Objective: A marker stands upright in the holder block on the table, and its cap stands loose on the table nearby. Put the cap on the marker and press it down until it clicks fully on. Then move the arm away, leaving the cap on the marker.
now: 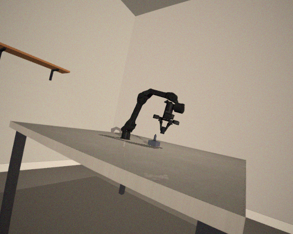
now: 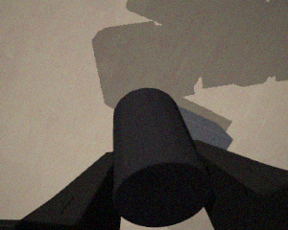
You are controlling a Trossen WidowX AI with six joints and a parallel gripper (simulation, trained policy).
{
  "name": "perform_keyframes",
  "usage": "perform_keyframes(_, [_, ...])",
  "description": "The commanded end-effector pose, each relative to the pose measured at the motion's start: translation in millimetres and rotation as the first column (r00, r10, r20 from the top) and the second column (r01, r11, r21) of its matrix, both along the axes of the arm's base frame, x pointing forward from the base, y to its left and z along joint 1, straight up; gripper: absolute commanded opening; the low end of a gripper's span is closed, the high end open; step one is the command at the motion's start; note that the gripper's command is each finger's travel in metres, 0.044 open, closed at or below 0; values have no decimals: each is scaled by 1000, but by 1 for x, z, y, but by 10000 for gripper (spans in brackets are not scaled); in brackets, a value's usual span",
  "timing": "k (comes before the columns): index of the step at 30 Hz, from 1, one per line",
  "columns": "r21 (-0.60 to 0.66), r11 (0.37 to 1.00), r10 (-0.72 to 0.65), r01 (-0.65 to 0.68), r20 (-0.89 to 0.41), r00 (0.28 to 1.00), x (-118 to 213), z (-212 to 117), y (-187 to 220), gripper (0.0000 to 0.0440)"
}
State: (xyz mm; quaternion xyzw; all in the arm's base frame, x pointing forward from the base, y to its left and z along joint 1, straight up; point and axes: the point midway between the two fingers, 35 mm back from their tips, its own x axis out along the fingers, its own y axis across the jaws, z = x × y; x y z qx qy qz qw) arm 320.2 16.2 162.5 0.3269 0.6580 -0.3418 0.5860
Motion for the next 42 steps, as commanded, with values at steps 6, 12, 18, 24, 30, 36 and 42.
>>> perform_keyframes(6, [2,999,34,-33,-32,999,-23,6,28,33])
perform_keyframes(12, [0,999,50,-50,-48,998,-37,8,36,18])
perform_keyframes(18, [-2,998,61,-61,-58,996,-49,7,39,2])
perform_keyframes(24, [-3,998,66,-67,-62,996,-58,6,41,0])
perform_keyframes(30, [-4,998,68,-69,-59,996,-64,3,42,0])
perform_keyframes(36, [-6,998,68,-68,-53,996,-69,1,43,0])
perform_keyframes(42, [-8,998,66,-67,-54,996,-71,-8,43,0])
